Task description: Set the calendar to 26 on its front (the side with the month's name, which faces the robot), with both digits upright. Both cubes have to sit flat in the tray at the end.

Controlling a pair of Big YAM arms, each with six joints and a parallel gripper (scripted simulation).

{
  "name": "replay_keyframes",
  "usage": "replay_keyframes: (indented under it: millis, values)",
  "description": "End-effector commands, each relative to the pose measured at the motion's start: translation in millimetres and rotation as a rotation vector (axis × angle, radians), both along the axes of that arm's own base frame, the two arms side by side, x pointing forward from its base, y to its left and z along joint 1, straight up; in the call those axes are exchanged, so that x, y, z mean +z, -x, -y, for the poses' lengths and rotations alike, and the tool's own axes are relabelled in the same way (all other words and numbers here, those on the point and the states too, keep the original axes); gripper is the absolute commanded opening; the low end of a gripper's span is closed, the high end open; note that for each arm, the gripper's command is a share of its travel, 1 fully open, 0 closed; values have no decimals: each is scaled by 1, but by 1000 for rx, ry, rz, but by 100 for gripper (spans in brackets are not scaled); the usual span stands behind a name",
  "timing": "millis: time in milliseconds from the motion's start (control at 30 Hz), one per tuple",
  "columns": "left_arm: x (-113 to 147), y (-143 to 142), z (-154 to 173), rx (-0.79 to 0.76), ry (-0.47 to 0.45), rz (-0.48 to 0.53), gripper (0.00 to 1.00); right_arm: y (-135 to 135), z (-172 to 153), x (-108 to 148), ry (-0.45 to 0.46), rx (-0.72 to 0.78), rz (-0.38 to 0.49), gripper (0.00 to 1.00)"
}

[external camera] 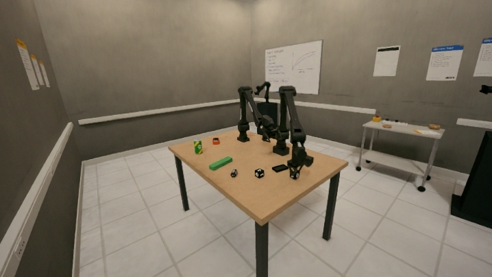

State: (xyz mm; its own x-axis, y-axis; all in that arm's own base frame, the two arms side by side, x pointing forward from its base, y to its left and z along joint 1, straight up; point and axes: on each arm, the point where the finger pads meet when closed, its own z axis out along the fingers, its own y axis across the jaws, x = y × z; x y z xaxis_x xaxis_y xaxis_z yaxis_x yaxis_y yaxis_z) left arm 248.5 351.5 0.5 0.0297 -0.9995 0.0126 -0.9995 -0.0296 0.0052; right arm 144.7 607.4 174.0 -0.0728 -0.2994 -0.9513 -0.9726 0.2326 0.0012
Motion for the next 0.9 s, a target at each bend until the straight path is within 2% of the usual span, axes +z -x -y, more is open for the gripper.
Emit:
replay_keyframes:
  millis: [0,633,867]
  values:
    - [-4,-5,-11,15,-13,6,40,-6,-13,18,-41,-3,11,100]
    - [-18,2,0,12,1,-4,40,-6,-13,18,-41,-3,11,100]
    - [-16,-3,-6,12,-13,6,40,-6,-13,18,-41,-3,11,100]
